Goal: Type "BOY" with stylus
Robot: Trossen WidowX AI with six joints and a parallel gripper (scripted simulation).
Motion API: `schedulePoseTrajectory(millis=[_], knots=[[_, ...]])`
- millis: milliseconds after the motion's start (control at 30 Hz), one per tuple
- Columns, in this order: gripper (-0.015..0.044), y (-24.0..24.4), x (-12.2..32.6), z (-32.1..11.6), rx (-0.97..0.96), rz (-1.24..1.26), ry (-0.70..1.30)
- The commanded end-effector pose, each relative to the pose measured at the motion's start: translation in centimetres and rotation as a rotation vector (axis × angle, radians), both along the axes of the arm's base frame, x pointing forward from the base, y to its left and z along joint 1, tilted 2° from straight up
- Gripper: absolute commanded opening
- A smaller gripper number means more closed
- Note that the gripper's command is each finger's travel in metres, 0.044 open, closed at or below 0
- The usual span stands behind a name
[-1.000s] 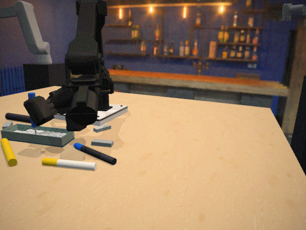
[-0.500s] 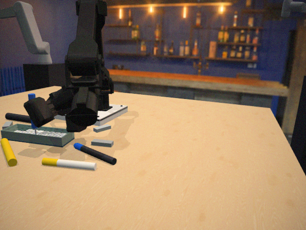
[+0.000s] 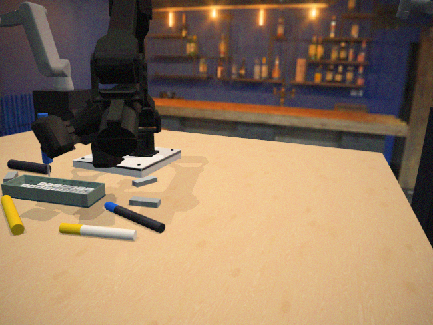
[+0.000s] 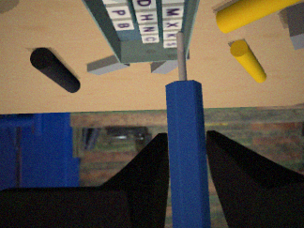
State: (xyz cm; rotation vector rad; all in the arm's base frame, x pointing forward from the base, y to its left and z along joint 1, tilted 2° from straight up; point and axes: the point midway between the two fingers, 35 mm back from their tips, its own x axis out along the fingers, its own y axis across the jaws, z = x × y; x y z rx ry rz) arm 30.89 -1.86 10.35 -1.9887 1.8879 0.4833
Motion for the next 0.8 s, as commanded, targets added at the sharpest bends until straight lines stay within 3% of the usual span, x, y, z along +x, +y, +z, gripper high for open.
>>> schedulePoseTrajectory(millis=[0, 200, 767], knots=[[0.0058, 0.0, 0.0, -0.1, -0.001, 0.0, 0.002], [0.0, 0.2, 0.0, 0.0, 0.0, 0.0, 0.002], [0.0, 1.8, -0.2, -1.6, 0.003, -0.003, 0.001]])
